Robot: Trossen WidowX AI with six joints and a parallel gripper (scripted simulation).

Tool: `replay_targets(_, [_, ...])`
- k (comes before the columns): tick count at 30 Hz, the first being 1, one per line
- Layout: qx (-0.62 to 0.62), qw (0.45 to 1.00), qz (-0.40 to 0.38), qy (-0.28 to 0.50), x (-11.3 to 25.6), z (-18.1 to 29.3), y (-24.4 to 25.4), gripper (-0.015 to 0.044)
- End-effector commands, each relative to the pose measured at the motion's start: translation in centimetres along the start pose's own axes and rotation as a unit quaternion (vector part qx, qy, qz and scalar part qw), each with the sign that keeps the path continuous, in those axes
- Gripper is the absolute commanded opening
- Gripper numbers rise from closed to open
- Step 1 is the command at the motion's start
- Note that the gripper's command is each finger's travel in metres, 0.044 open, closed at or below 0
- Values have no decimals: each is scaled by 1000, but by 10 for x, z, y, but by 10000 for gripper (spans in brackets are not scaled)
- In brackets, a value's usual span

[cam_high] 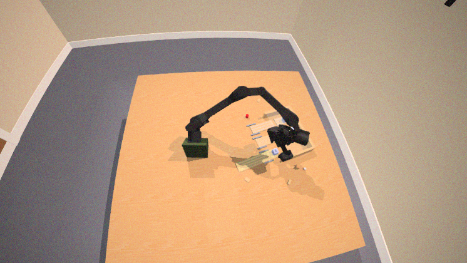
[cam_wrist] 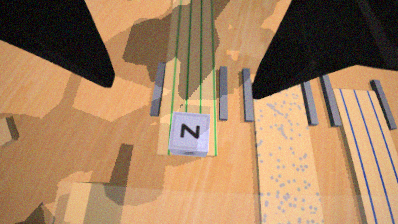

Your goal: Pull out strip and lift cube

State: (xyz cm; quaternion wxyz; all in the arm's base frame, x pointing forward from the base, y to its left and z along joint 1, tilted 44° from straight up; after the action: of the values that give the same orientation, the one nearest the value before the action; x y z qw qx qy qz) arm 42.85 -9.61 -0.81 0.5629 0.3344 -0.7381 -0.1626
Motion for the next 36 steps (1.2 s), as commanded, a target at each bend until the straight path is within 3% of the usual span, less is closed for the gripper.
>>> replay_targets(1, [-4,1000,-4,2,-4,-15,3,440])
replay_targets(3, [-4,1000,-4,2,-5,-18,3,440])
replay_targets(11, [-4,1000,-4,2,-16,-19,3,250])
replay_targets(36, [-4,1000,-5,2,-56,-19,5,250])
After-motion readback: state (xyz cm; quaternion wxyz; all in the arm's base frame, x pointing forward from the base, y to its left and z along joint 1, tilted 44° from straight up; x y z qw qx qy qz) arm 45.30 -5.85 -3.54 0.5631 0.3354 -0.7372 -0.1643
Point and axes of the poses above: the point midway between the two fingers, 35 mm back from their tips, its own x axis back along the fingers, its own y axis across the jaws, z = x × y, the point moved 1 cm from there along x, back along the fingers, and after that the axes turned 6 degrees about x, right-handed, at the moved point
